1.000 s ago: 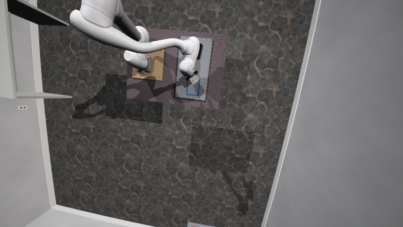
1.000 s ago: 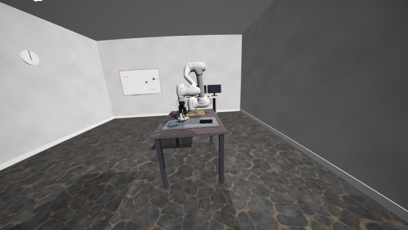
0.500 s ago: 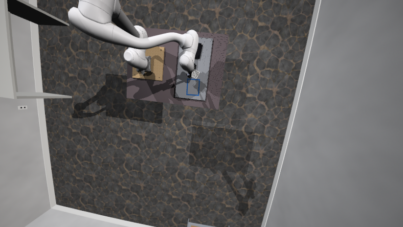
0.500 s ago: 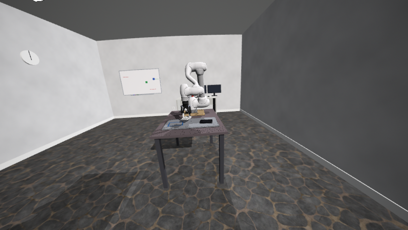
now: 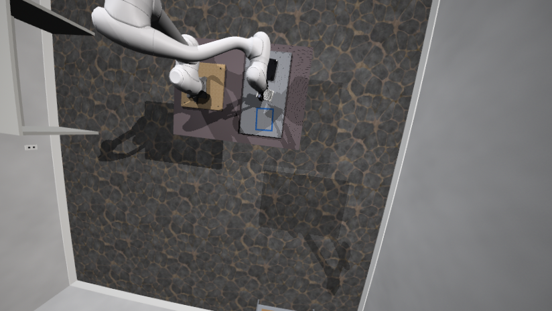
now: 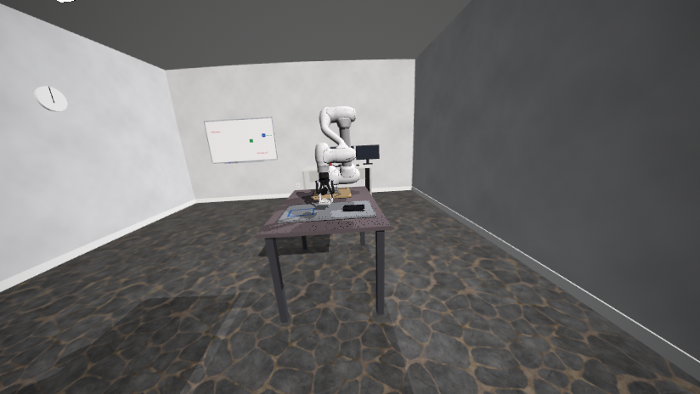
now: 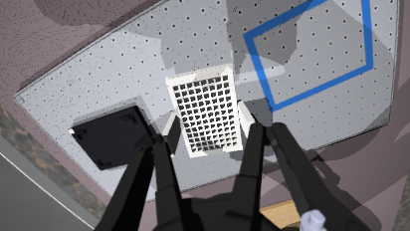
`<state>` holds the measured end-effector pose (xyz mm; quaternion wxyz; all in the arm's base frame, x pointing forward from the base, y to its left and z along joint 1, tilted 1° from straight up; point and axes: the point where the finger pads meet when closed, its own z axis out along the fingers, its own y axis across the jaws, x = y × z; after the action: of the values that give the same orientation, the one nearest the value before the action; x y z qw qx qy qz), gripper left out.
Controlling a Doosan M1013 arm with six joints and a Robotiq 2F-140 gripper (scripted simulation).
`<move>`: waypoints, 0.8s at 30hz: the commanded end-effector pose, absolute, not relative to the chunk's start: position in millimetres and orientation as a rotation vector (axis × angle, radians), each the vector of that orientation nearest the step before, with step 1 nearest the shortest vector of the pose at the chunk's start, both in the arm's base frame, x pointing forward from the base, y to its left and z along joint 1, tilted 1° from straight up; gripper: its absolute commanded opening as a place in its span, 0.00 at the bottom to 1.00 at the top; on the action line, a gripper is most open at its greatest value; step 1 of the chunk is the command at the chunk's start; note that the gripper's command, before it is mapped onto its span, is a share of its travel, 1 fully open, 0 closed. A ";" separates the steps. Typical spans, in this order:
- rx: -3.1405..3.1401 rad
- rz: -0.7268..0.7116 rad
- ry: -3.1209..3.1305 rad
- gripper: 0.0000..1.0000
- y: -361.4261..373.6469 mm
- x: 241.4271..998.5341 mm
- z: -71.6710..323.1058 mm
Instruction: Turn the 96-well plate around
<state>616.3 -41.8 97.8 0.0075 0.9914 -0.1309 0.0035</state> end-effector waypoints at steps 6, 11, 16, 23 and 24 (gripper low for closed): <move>3.100 0.011 -0.410 0.00 -24.0 616.8 98.2; 3.100 0.011 -0.410 0.00 -7.4 617.2 98.4; 3.100 0.011 -0.410 0.00 9.3 617.6 98.6; 3.100 0.011 -0.410 0.00 26.0 618.0 98.9; 3.100 0.011 -0.410 0.00 29.3 618.0 98.9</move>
<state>617.9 26.3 98.8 0.0076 0.9914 -0.1309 0.0035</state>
